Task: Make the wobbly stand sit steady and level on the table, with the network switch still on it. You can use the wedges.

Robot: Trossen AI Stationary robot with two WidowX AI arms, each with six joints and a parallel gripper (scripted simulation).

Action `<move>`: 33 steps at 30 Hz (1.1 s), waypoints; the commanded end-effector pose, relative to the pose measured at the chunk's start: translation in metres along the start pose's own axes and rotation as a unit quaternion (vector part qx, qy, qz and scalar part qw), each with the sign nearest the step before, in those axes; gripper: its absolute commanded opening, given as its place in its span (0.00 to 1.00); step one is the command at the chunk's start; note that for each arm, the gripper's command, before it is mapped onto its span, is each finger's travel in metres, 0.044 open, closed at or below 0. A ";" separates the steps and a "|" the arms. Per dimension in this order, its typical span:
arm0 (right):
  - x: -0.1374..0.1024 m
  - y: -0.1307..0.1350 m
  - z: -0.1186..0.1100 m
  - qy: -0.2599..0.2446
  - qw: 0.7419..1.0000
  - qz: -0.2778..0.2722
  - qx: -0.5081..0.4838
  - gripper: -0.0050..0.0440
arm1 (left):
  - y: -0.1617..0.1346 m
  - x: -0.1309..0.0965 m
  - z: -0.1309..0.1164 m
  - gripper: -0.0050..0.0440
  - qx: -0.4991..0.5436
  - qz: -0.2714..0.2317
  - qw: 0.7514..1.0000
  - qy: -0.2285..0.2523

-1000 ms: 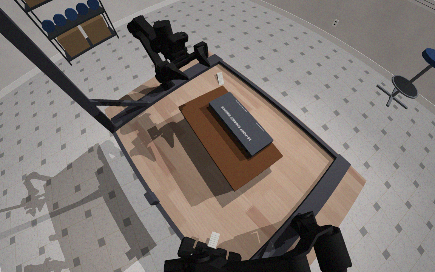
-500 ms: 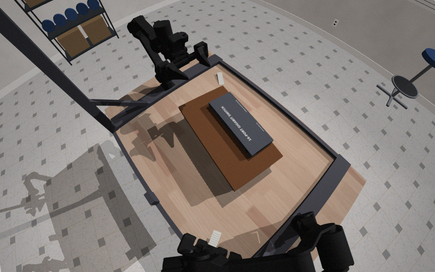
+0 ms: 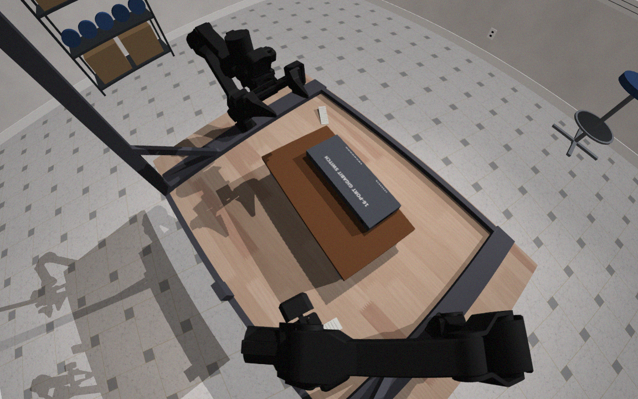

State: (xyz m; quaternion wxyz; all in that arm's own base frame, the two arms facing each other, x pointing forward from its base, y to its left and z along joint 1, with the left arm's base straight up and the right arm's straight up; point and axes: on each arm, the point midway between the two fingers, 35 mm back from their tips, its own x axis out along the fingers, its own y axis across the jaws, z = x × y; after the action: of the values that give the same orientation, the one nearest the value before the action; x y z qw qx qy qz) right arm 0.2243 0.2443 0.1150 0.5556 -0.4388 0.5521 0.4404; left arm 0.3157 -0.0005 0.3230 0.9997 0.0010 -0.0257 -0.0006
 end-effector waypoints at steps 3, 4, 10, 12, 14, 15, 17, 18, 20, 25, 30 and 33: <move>-0.021 -0.012 -0.007 -0.018 0.996 -0.008 0.087 0.00 | 0.001 -0.003 0.017 0.92 0.001 0.001 1.000 -0.022; -0.026 -0.017 -0.012 -0.022 0.994 -0.014 0.107 0.00 | 0.001 -0.003 0.017 0.92 0.001 0.001 1.000 -0.022; -0.042 -0.036 -0.042 -0.024 0.960 -0.014 0.277 0.00 | 0.001 -0.003 0.017 0.92 0.001 0.001 1.000 -0.022; -0.046 -0.040 -0.051 -0.023 0.945 -0.013 0.327 0.00 | 0.001 -0.003 0.017 0.92 0.001 0.001 1.000 -0.022; -0.051 -0.045 -0.060 -0.023 0.926 -0.012 0.376 0.00 | 0.001 -0.003 0.017 0.92 0.001 0.001 1.000 -0.022; -0.052 -0.047 -0.064 -0.022 0.916 -0.012 0.400 0.00 | 0.001 -0.003 0.017 0.92 0.001 0.001 1.000 -0.022; -0.039 -0.046 -0.078 0.000 0.894 -0.004 0.448 0.00 | 0.001 -0.003 0.017 0.92 0.001 0.001 1.000 -0.022; -0.039 -0.046 -0.078 0.000 0.894 -0.004 0.448 0.00 | 0.001 -0.003 0.017 0.92 0.001 0.001 1.000 -0.022; -0.039 -0.046 -0.073 -0.008 0.898 -0.002 0.441 0.00 | 0.001 -0.003 0.017 0.92 0.001 0.001 1.000 -0.022; -0.043 -0.058 -0.098 -0.016 0.827 -0.008 0.561 0.00 | 0.001 -0.003 0.017 0.92 0.001 0.001 1.000 -0.022; -0.043 -0.065 -0.120 -0.018 0.746 -0.006 0.665 0.00 | 0.001 -0.003 0.017 0.92 0.001 0.001 1.000 -0.022; -0.042 -0.068 -0.132 -0.018 0.692 -0.004 0.722 0.00 | 0.001 -0.003 0.017 0.92 0.001 0.001 1.000 -0.022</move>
State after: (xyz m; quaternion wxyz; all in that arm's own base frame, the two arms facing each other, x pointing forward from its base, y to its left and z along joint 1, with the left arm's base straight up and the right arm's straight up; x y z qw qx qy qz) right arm 0.2596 0.1156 0.1495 0.7080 0.0290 0.7051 -0.0281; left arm 0.3157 -0.0005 0.3230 0.9997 0.0010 -0.0257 -0.0006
